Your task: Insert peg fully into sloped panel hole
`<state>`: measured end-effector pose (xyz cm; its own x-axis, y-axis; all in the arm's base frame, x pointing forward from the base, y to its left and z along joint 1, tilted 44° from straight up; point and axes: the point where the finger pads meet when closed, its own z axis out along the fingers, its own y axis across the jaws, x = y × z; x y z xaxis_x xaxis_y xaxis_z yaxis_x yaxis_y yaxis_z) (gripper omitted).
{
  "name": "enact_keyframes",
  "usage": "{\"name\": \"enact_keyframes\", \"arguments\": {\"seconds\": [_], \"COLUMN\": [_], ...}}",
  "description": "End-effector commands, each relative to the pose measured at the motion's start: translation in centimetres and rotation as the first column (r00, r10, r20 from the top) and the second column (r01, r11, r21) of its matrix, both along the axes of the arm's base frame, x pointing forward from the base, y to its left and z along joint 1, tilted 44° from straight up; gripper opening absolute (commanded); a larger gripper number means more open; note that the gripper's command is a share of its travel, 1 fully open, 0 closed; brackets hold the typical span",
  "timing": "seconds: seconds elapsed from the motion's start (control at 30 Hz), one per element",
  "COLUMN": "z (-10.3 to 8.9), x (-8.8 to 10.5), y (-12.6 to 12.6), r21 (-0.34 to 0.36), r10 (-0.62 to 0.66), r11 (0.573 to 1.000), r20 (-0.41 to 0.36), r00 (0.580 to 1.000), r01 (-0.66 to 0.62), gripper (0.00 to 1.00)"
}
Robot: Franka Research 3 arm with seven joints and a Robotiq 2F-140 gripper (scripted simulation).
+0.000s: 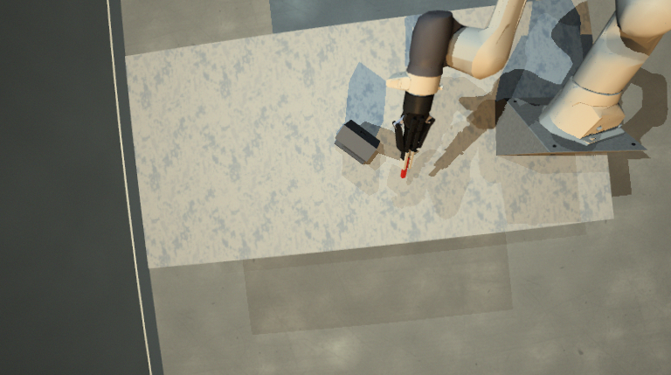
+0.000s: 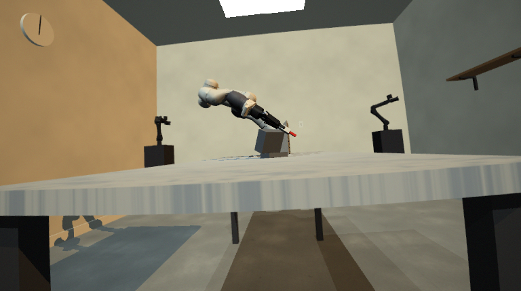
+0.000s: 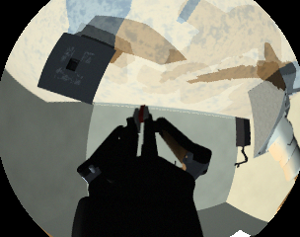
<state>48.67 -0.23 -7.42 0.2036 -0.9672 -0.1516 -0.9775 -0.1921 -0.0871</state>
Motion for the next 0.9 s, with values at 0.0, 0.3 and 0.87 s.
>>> {"name": "enact_keyframes", "arguments": {"seconds": [0.0, 0.3, 0.87], "z": [0.6, 1.5, 3.4], "x": [0.5, 0.9, 1.6], "y": [-0.2, -0.9, -2.6], "r21": [0.017, 0.042, 0.097], "r10": [-0.025, -0.073, -0.178], "r11": [1.000, 0.997, 0.981], "r20": [0.023, 0.047, 0.096], "r00": [0.999, 0.996, 0.979], "r01": [0.024, 0.071, 0.169], "gripper": [0.00, 0.00, 0.00]}}
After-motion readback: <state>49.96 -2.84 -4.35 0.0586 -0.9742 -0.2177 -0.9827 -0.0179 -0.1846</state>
